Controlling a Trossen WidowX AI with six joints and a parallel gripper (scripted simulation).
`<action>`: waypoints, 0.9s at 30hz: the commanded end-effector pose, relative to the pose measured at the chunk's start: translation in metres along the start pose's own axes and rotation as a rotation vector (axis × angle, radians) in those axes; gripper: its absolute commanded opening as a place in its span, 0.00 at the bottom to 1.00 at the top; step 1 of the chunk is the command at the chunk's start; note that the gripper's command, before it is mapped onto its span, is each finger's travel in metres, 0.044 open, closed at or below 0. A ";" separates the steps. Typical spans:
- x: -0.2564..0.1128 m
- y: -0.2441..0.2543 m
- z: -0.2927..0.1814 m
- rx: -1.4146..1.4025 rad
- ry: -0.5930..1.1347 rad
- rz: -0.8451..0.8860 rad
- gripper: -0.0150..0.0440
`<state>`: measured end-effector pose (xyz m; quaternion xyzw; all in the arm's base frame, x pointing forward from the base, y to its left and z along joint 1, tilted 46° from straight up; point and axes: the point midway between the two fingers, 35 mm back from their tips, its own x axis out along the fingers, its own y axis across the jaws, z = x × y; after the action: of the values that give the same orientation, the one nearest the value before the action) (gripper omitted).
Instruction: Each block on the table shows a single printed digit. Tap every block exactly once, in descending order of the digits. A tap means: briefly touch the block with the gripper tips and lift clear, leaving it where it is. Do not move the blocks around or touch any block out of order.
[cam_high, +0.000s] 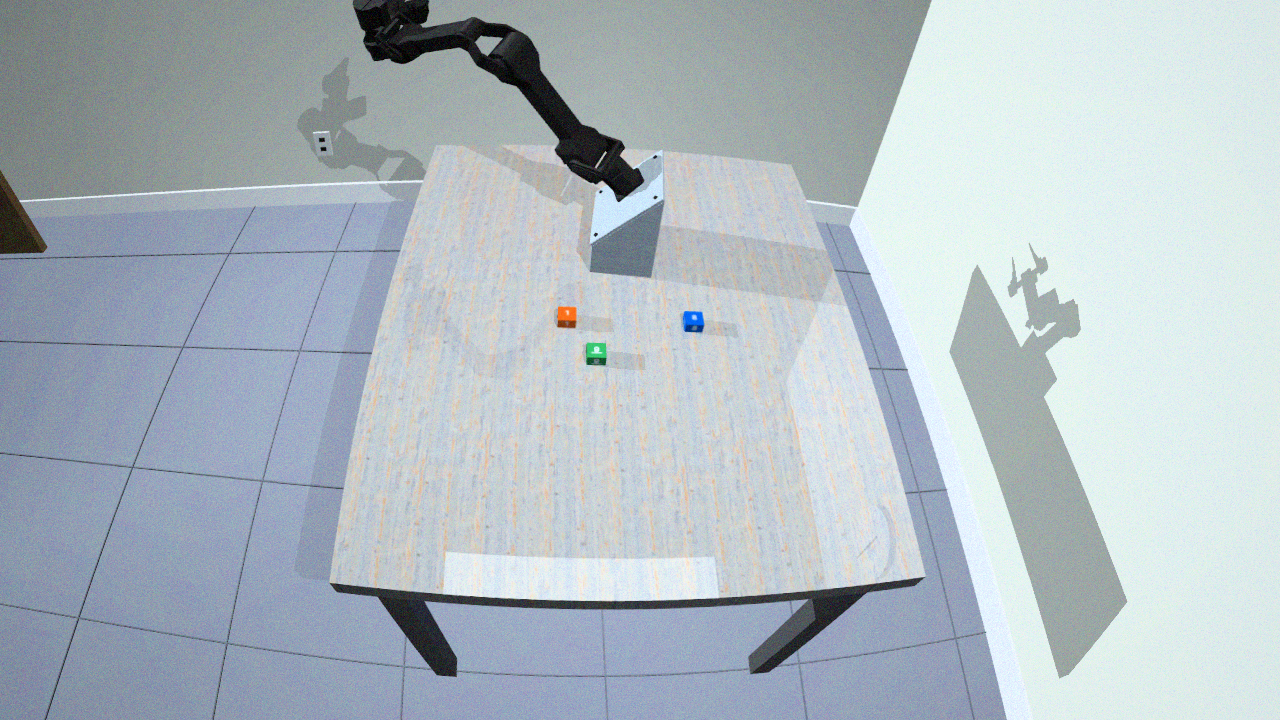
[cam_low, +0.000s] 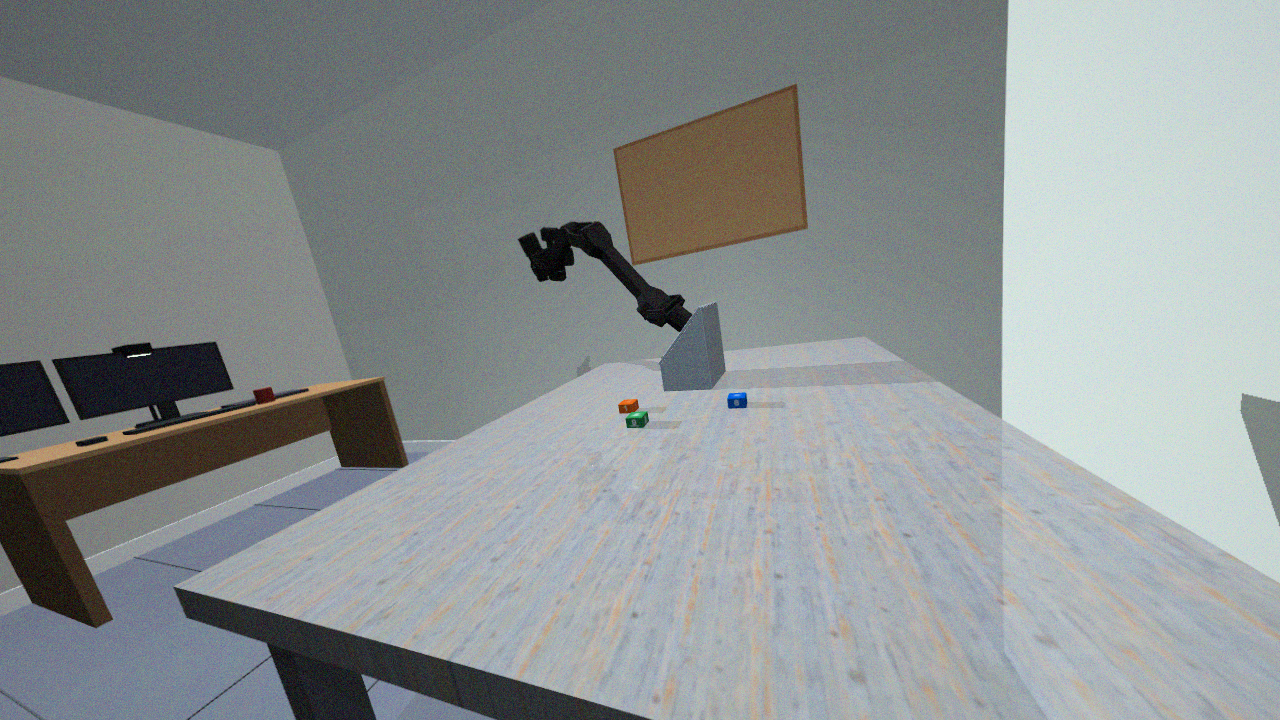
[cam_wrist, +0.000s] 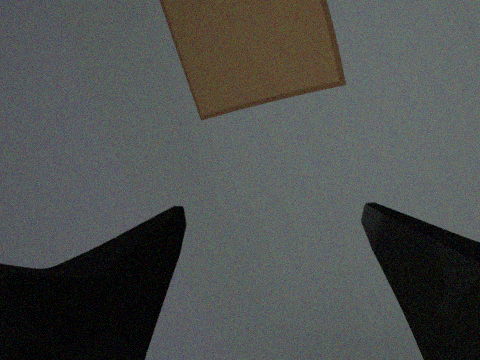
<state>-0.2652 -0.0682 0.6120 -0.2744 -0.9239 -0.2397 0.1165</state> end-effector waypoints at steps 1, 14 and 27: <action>-0.037 -0.067 -0.012 -0.215 0.087 -0.216 0.93; -0.206 -0.191 -0.023 -0.772 0.523 -0.671 0.93; -0.410 -0.214 0.014 -1.258 1.195 -0.860 0.93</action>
<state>-0.0961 -0.3883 0.4101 0.2083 -0.5362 -0.7782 0.2519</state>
